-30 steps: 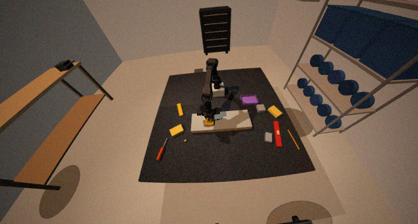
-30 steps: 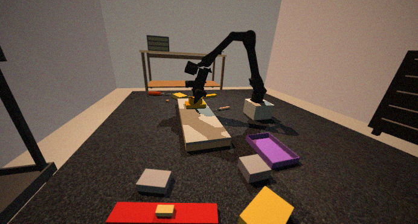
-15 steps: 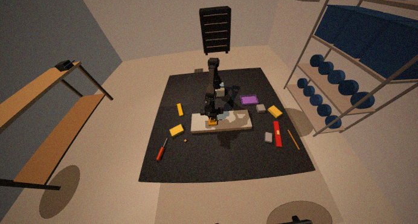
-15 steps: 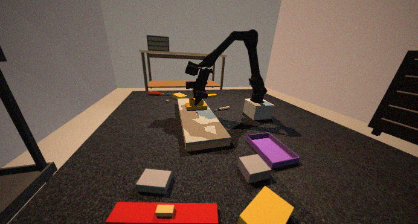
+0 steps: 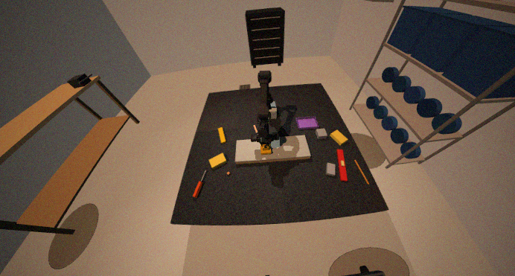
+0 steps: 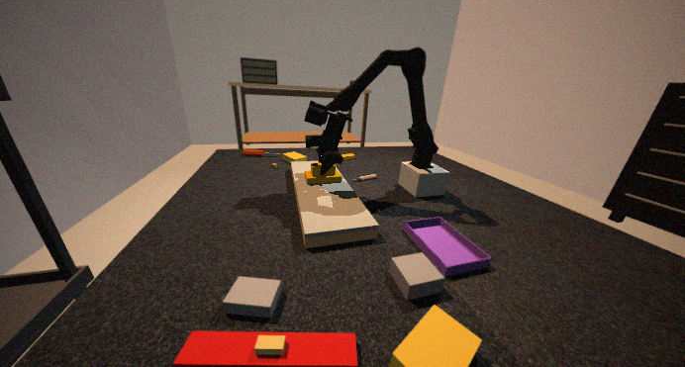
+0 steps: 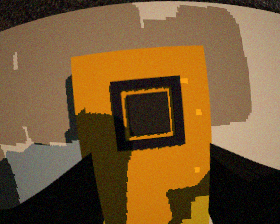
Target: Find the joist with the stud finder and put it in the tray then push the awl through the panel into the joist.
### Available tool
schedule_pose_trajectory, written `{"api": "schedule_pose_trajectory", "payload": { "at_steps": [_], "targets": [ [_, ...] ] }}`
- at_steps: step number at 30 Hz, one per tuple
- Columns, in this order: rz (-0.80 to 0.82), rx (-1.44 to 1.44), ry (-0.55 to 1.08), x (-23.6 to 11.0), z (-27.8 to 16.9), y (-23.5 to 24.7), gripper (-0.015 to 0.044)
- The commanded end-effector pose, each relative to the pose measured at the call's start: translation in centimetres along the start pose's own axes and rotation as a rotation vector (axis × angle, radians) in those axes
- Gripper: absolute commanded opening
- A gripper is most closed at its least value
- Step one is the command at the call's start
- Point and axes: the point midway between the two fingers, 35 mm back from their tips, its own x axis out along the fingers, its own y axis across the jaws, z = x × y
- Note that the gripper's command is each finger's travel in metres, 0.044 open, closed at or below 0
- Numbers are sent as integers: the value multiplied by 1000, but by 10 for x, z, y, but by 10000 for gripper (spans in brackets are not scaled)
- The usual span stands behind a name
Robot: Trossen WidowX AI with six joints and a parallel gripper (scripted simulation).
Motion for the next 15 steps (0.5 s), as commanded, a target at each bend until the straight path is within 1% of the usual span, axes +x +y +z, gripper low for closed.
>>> {"api": "schedule_pose_trajectory", "payload": {
  "at_steps": [1, 15],
  "targets": [
    [8, 1, 1, 1, -1, 10, 0],
    [11, 2, 1, 0, -1, 36, 0]
  ]
}}
